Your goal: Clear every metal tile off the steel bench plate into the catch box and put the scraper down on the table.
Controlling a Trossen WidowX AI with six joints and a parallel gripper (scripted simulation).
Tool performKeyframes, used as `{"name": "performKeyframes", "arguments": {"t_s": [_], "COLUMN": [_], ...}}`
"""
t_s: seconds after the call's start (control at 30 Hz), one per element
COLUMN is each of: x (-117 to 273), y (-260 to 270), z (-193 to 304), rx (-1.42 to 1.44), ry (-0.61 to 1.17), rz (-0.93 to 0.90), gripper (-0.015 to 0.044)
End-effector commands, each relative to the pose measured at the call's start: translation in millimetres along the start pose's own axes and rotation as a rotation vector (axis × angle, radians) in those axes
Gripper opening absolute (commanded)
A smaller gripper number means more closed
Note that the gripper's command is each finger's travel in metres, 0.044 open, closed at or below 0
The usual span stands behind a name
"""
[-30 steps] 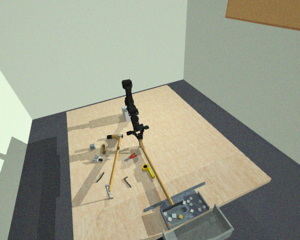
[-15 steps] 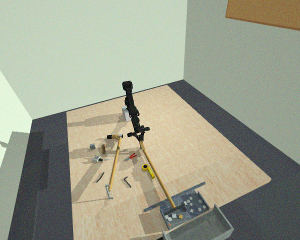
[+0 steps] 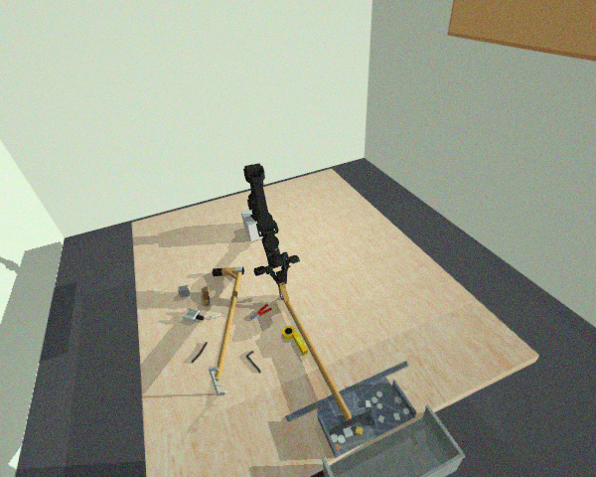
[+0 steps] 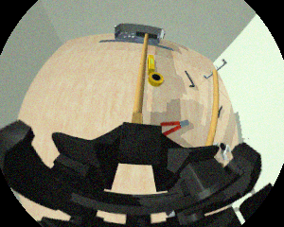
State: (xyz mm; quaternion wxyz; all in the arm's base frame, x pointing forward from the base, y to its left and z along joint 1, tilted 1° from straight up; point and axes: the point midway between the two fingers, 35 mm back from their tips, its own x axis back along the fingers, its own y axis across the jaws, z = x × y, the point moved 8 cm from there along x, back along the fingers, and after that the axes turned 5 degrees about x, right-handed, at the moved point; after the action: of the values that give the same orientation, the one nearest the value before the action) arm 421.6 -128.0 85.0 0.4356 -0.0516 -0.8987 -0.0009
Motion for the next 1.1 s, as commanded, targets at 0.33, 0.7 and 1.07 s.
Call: {"name": "performKeyframes", "arguments": {"t_s": [0.33, 0.7, 1.07], "x": [-10, -19, -28], "y": [-3, -4, -6], "z": [-21, -33, -44], "rx": [-0.004, -0.004, -0.004], "ry": [-0.018, -0.020, -0.021], "rz": [0.006, 0.006, 0.006], "gripper": [0.0000, 0.0000, 0.0000]}}
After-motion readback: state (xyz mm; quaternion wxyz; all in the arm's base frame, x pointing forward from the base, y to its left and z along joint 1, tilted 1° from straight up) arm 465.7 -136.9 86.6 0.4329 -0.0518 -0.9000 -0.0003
